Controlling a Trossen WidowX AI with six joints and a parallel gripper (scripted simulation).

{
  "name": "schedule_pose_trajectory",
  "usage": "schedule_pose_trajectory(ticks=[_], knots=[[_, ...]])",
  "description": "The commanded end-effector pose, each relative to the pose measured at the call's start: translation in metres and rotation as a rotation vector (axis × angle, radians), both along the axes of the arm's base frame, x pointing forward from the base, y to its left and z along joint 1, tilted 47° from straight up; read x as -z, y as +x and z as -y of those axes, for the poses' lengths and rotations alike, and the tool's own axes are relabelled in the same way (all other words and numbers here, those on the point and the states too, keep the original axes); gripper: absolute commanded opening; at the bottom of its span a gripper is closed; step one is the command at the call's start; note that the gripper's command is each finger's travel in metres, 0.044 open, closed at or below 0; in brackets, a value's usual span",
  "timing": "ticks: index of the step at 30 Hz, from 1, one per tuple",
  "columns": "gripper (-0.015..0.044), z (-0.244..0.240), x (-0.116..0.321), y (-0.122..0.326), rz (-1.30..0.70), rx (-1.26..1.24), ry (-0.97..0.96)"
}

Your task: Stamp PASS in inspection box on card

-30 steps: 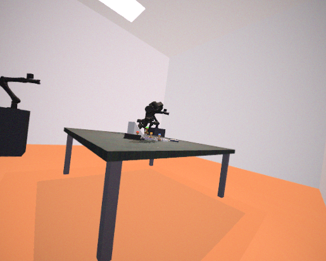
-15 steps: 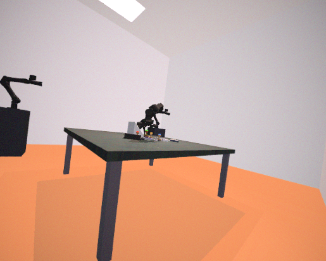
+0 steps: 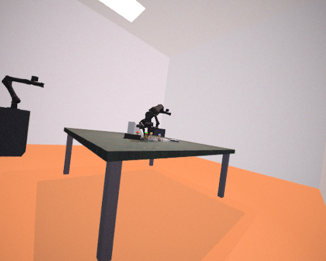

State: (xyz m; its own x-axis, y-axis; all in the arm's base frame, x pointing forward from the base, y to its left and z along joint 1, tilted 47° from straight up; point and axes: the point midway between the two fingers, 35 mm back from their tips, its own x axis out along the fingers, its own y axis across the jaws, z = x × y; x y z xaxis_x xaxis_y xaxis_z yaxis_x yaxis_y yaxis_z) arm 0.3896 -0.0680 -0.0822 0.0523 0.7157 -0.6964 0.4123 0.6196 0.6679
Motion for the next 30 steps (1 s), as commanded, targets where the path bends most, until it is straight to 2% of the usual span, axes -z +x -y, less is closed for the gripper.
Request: schedule_pose_trajectory(ticks=[1, 7, 11, 19, 30], knots=[[0.0105, 0.001, 0.000, 0.000, 0.001, 0.001, -0.001], [0.0263, 0.001, 0.000, 0.000, 0.001, 0.001, -0.001], [0.0266, 0.008, -0.006, 0.001, 0.001, 0.002, -0.002], [0.0266, 0.084, -0.079, -0.007, -0.004, 0.008, -0.002], [0.0266, 0.085, -0.081, -0.007, -0.005, 0.008, -0.001]])
